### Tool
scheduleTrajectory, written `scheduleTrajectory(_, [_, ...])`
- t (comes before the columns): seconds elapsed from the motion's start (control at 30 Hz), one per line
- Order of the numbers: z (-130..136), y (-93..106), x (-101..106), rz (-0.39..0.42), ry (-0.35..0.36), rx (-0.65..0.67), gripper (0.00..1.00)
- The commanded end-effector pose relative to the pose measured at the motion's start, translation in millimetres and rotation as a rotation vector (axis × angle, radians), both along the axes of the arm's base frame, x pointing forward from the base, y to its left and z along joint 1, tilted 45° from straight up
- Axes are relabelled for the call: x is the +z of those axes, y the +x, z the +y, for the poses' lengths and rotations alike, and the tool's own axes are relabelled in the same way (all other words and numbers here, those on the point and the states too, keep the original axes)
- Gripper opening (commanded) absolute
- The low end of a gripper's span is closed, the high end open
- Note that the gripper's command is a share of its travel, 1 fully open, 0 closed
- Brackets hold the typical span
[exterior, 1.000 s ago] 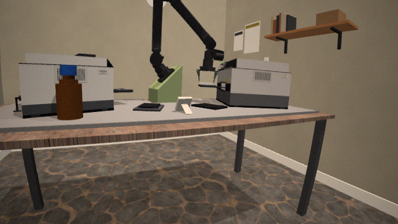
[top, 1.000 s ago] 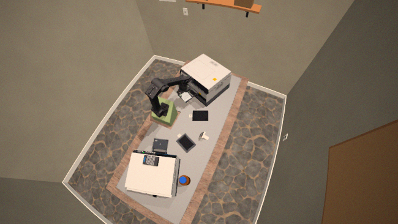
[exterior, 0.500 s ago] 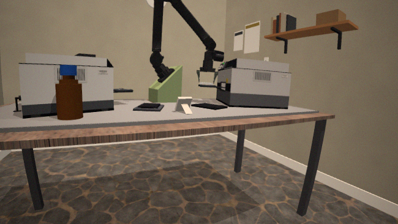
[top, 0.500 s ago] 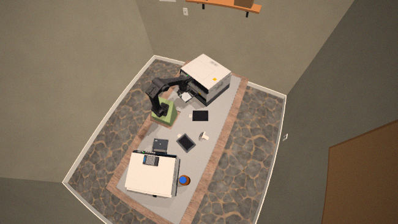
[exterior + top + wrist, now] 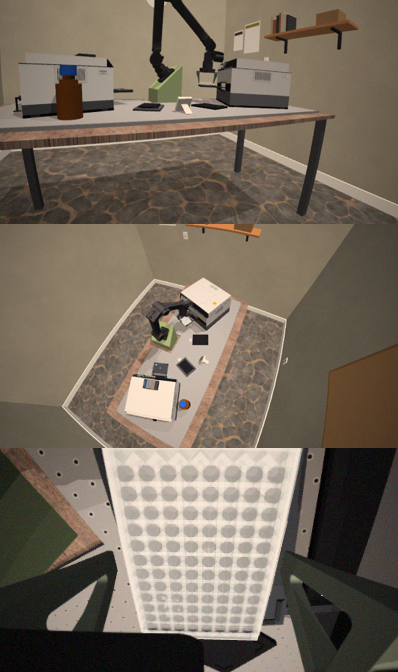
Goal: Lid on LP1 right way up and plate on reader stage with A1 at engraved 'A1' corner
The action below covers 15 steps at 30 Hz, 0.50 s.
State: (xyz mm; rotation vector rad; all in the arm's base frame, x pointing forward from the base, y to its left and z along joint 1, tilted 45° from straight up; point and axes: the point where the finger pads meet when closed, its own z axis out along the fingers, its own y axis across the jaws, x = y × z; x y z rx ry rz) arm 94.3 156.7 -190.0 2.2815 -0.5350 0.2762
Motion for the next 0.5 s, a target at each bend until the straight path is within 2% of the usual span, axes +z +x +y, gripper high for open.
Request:
scheduleTrajectory(0.0, [1.4,3.2,-4.3,0.002,0.012,0.000,1.00])
scheduleTrajectory(0.13, [9.4,5.4,-5.2,-0.003,0.035,0.006,1.00])
scheduleTrajectory(0.47, [2.4,2.1,-7.6,0.002,0.020,0.016,1.00])
